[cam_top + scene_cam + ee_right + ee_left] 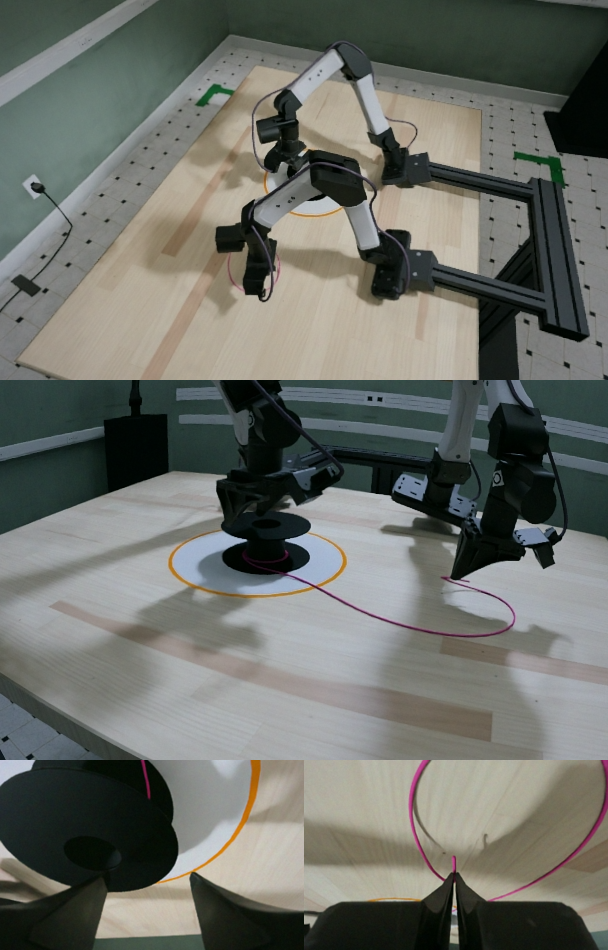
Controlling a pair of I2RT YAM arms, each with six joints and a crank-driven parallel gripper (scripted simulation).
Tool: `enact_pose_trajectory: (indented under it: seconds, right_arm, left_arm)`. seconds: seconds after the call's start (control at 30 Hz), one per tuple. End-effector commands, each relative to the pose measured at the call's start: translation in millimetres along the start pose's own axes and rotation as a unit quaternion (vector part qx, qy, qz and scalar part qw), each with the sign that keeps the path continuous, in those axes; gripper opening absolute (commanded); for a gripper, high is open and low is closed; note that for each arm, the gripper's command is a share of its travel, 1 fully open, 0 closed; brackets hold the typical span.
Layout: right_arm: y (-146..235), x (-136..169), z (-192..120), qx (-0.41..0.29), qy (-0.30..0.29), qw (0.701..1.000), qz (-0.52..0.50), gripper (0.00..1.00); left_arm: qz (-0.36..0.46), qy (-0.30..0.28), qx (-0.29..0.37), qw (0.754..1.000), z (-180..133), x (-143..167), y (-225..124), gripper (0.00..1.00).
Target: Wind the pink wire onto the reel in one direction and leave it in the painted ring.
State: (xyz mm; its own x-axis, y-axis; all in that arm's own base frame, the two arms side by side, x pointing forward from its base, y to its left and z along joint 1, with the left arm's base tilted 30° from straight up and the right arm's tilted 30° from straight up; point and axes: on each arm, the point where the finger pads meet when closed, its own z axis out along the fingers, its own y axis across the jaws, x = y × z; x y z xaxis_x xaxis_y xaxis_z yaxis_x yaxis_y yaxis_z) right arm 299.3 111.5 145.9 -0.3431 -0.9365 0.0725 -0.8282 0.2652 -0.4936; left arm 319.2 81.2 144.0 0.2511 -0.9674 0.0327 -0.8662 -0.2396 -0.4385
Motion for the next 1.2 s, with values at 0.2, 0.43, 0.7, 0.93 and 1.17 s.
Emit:
enact_pose_trajectory:
  seconds: [0.2,0.43,0.7,0.93,1.17]
  right_arm:
    - [1.0,-7.1,30.8,0.001,-0.015,1.0,-0.005,0.85]
    - [-2.3,-7.2,34.6,0.001,-0.015,1.0,-0.005,0.85]
    - [-1.6,-4.7,31.7,0.001,-0.015,1.0,-0.005,0.82]
    - [-1.6,-4.7,31.7,0.001,-0.015,1.0,-0.005,0.71]
    - [-1.6,-4.7,31.7,0.001,-0.015,1.0,-0.005,0.58]
  left_arm:
    - [-0.002,-0.001,0.015,1.0,-9.7,-1.1,-5.9,0.0]
    - [-0.002,-0.001,0.015,1.0,-7.1,-1.1,-5.0,0.0]
    - [-0.002,-0.001,0.015,1.0,-4.5,-1.1,-4.1,0.0]
    - [-0.008,-0.001,0.015,1.0,-2.6,-1.1,-3.7,0.0]
    - [-0.007,0.009,0.012,1.0,-2.0,-1.2,-5.1,0.0]
